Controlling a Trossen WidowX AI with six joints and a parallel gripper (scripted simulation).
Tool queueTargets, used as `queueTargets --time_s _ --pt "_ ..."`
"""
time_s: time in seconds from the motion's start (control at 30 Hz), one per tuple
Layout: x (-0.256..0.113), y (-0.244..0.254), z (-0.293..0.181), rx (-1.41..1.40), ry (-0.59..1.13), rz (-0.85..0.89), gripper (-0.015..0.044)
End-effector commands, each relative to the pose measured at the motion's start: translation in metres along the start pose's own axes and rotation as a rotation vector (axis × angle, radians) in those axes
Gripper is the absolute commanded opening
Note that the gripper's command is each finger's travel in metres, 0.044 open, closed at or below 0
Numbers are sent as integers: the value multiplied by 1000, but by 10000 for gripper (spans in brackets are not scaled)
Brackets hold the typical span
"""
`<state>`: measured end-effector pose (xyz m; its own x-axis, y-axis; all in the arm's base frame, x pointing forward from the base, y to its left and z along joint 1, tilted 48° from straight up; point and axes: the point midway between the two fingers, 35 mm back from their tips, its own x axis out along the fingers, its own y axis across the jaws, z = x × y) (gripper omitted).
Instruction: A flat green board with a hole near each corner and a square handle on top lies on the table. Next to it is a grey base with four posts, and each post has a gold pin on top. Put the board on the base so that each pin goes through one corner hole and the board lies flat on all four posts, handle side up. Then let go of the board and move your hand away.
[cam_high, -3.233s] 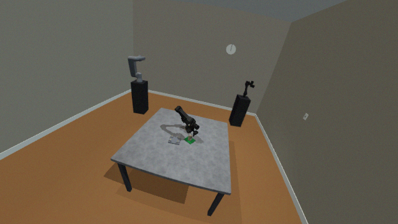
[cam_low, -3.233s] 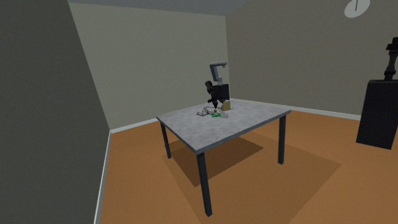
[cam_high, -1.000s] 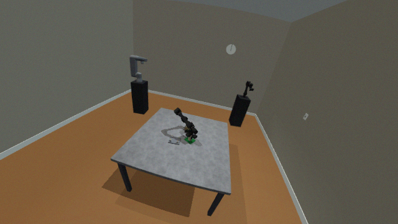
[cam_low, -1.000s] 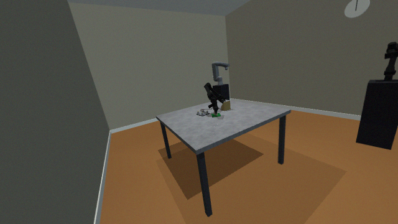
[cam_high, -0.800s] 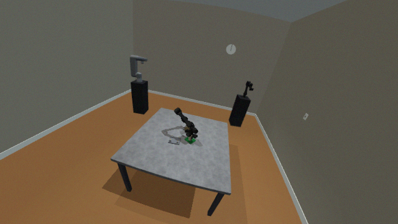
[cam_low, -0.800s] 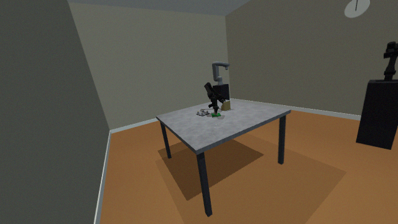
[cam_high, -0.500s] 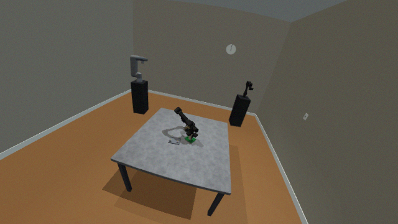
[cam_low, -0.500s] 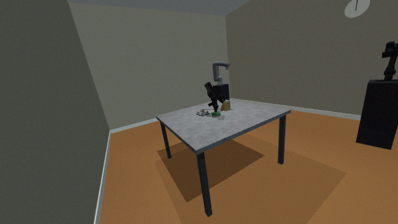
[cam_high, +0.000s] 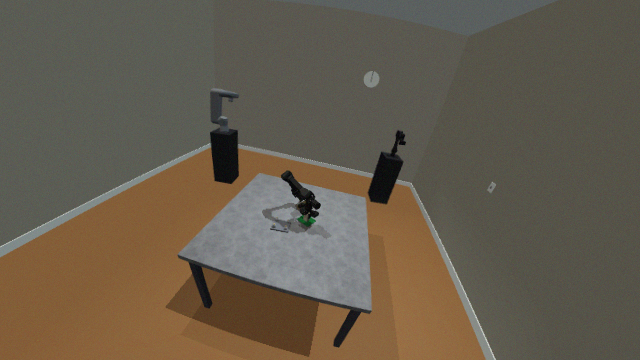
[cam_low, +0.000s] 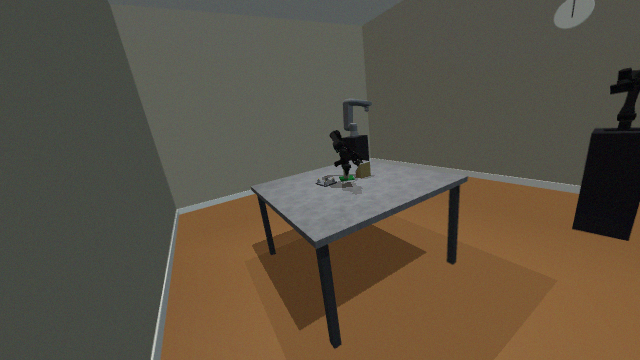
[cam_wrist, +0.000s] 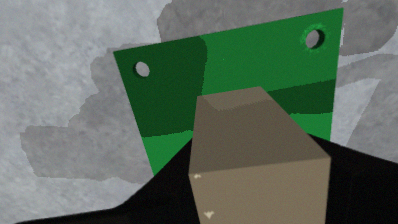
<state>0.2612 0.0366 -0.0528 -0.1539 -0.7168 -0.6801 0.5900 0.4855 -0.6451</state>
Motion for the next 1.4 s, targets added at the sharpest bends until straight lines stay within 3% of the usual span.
queueTargets --time_s 0.0,0.4,1.37 --pt "-14 -1 1 11 4 3 0" --pt "-31 -4 2 10 5 -4 0" --pt "-37 -31 62 -178 7 18 0"
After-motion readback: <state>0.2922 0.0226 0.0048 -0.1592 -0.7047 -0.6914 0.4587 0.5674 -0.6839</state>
